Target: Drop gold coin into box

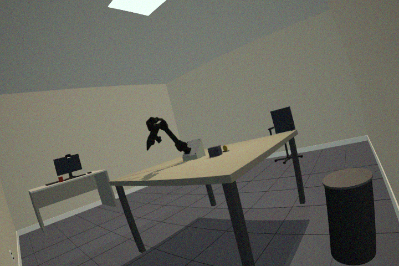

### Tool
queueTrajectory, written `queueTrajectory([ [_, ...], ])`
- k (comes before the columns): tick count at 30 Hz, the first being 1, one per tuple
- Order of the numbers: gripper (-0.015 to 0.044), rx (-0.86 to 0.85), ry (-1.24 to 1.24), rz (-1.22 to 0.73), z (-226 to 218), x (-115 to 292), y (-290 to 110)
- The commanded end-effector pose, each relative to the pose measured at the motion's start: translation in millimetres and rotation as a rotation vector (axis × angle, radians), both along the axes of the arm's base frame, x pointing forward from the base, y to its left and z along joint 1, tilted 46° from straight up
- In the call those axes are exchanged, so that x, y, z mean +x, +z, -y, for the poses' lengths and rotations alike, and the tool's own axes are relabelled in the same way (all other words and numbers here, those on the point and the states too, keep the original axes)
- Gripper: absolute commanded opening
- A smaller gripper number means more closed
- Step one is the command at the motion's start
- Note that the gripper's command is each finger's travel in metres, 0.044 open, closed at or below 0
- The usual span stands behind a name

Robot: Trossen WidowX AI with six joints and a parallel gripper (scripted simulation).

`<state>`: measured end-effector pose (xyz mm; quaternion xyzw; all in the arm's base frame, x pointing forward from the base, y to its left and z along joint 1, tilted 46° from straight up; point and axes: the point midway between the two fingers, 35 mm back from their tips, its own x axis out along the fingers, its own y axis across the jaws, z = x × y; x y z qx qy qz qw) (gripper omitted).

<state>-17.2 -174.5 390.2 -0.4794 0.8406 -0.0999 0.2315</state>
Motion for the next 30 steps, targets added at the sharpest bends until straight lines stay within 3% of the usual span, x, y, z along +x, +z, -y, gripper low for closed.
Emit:
queueTrajectory([
  [1,0.0374,-0.001,0.004,0.008,1.3,2.4,-0.5],
  [9,0.0164,0.016,0.116,0.355,31.1,118.1,-35.3],
  [20,0.0161,0.158,0.146,0.729,-8.1,261.7,-104.4],
  [30,0.0161,0.31,0.064,0.928,-124.4,357.1,-201.3],
])
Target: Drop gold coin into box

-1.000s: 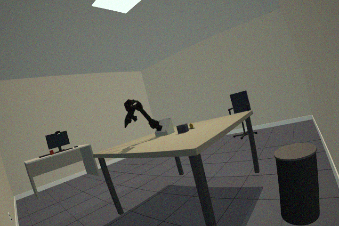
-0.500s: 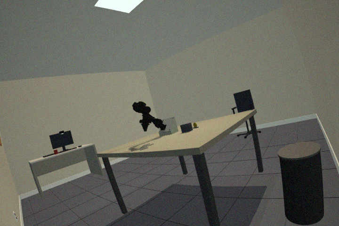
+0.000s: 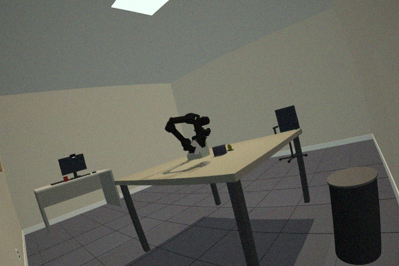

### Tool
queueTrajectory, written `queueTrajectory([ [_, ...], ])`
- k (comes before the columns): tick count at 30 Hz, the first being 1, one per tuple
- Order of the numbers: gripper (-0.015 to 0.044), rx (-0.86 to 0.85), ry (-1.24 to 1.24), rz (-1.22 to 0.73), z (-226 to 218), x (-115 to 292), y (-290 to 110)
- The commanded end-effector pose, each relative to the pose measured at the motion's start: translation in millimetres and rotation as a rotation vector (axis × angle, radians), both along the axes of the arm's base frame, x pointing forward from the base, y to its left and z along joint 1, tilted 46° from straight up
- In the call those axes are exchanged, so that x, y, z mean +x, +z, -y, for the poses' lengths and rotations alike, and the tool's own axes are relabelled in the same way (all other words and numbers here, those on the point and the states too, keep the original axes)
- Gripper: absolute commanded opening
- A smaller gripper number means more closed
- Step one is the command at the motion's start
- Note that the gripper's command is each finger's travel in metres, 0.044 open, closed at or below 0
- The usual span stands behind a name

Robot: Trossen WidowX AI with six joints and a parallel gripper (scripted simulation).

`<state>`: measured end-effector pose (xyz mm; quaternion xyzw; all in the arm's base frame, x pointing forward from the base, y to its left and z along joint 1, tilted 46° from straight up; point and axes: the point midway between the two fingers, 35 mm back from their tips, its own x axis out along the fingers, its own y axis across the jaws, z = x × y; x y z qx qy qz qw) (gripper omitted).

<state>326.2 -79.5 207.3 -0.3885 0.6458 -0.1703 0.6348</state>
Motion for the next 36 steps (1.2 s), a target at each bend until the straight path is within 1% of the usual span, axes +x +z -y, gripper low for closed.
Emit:
queueTrajectory([
  [1,0.0161,0.047,-0.027,0.054,-39.1,18.0,-26.6],
  [5,0.0161,0.087,-0.123,0.135,-94.8,32.7,-74.2],
  [8,0.0161,0.102,-0.2,0.195,-137.0,33.6,-111.6],
  [12,0.0161,0.103,-0.297,0.276,-186.5,22.9,-158.9],
  [17,0.0161,0.082,-0.405,0.385,-235.6,-3.6,-213.5],
  [19,0.0161,0.079,-0.415,0.397,-240.0,-7.1,-219.1],
  [27,0.0161,0.079,-0.415,0.398,-239.9,-2.1,-218.3],
  [32,0.0161,0.078,-0.415,0.399,-216.4,1.2,-241.4],
  [36,0.0161,0.078,-0.415,0.399,-214.0,1.5,-243.5],
])
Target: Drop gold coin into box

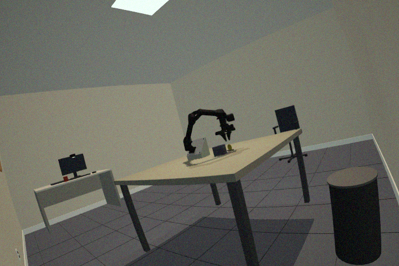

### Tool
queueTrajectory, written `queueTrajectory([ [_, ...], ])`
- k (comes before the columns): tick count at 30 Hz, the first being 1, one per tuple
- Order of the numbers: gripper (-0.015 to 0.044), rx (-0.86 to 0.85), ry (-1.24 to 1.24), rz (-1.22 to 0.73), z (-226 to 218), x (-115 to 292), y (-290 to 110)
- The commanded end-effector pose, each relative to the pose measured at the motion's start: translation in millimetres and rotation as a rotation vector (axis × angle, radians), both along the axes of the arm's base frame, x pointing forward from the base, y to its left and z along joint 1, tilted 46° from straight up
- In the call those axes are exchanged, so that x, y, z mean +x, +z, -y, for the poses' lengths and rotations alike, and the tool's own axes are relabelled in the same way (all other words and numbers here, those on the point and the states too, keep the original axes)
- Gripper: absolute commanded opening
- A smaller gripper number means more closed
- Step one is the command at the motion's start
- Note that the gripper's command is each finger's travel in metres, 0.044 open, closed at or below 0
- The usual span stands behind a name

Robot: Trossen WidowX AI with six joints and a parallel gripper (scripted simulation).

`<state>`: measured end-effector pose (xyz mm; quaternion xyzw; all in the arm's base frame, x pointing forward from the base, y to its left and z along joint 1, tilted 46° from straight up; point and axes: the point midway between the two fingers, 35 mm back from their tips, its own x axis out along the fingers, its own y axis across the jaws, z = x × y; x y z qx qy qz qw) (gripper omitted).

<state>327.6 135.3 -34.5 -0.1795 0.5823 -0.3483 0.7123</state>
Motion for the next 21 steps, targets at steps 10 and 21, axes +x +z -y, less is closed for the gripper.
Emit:
queueTrajectory([
  [10,0.0161,-0.001,0.011,0.004,16.6,3.1,-15.4],
  [21,0.0161,-0.001,0.012,0.004,28.7,5.5,-27.8],
])
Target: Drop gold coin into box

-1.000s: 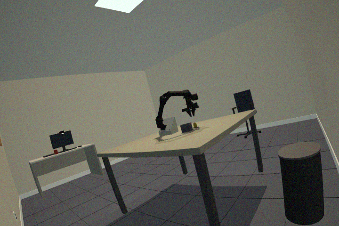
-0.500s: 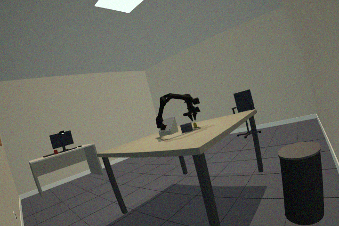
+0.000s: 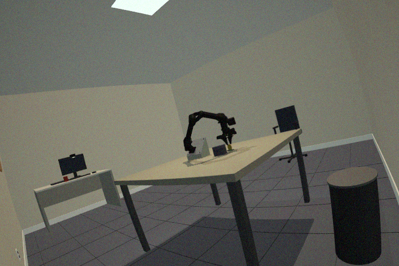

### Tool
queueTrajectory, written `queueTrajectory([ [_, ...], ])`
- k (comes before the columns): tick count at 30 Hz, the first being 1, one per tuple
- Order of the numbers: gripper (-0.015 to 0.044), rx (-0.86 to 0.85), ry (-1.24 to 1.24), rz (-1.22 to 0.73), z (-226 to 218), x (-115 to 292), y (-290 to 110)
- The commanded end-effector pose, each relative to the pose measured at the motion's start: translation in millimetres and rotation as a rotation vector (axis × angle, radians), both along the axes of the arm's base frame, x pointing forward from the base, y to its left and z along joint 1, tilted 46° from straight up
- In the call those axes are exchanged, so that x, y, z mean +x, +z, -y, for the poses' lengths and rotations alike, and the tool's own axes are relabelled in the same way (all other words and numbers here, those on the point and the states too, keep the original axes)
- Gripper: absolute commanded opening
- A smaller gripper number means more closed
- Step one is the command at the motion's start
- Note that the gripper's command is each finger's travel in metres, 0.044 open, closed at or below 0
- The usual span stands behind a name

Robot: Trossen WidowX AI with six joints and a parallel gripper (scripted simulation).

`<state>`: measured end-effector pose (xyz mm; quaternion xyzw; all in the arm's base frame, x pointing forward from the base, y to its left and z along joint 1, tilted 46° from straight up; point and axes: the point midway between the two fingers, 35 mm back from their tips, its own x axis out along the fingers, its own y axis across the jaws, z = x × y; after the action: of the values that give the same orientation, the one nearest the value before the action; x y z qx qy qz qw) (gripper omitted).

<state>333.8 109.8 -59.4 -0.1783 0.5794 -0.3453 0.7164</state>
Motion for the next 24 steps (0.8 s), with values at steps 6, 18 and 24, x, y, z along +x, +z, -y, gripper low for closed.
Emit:
queueTrajectory([
  [6,0.0161,-0.006,0.005,-0.004,9.9,0.2,-9.4],
  [18,0.0161,-0.007,0.005,-0.004,23.9,1.7,-22.4],
  [24,0.0161,-0.008,0.005,-0.004,30.5,2.1,-28.3],
])
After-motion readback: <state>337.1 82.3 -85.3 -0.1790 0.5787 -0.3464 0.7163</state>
